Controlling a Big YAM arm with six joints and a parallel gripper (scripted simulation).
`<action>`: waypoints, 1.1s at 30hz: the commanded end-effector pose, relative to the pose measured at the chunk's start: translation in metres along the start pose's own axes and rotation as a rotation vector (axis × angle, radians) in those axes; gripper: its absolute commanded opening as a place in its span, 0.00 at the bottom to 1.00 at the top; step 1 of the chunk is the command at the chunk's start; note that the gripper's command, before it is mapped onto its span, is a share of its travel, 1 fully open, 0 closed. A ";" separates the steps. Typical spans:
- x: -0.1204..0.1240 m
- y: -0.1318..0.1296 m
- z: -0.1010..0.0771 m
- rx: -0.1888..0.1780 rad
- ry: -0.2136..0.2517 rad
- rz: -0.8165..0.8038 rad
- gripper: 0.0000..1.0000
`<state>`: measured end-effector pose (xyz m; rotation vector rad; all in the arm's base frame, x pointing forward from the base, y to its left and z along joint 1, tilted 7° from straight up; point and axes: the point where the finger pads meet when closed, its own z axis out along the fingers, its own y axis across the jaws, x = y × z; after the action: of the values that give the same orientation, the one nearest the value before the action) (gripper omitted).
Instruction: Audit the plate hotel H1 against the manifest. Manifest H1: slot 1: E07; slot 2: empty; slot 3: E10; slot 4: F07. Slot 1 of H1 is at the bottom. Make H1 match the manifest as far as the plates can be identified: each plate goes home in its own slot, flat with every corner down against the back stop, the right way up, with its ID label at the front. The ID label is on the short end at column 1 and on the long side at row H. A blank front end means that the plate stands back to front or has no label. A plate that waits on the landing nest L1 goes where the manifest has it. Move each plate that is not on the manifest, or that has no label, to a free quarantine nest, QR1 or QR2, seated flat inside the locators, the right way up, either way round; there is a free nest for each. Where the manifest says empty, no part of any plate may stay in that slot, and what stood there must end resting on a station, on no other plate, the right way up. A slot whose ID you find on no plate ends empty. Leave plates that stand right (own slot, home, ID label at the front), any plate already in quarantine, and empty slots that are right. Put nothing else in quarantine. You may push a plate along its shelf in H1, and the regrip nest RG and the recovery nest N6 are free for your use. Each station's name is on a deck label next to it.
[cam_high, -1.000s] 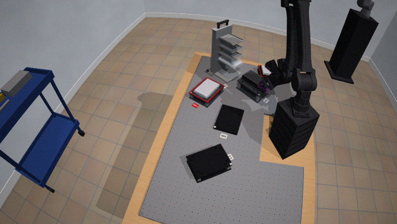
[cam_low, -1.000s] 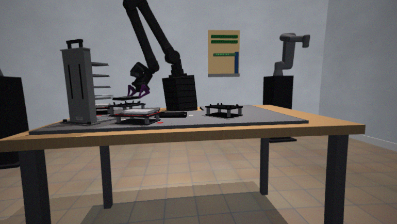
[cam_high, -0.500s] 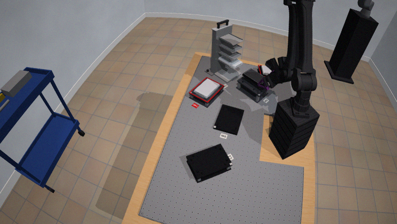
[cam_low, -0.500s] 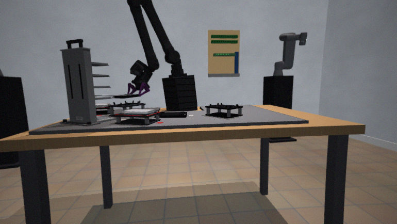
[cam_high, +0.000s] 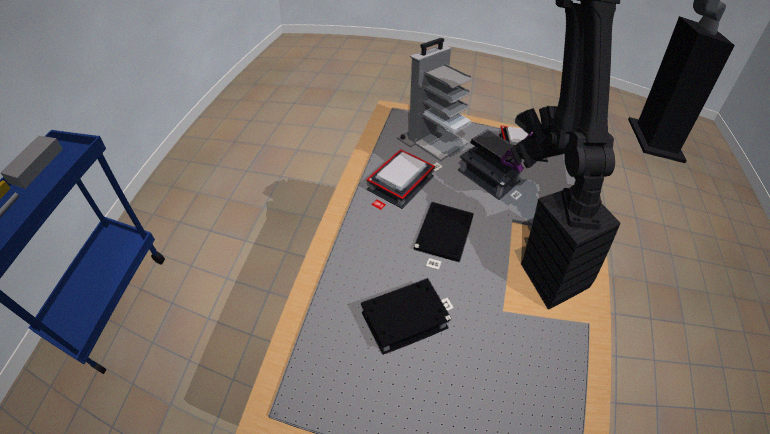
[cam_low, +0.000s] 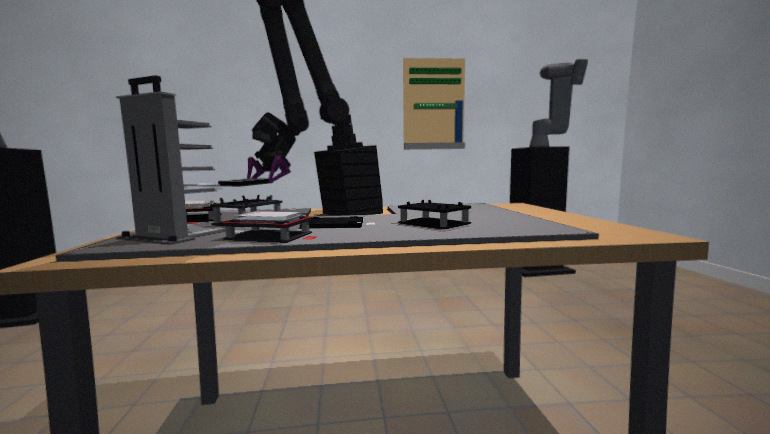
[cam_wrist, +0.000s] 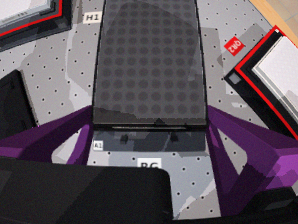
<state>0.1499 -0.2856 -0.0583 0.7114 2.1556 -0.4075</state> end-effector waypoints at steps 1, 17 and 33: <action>-0.003 -0.001 -0.006 0.005 -0.005 -0.008 0.86; -0.014 -0.002 -0.015 0.006 -0.008 -0.010 0.86; -0.024 -0.003 -0.024 0.007 -0.009 -0.010 0.86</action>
<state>0.1483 -0.2831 -0.0296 0.7103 2.1550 -0.4085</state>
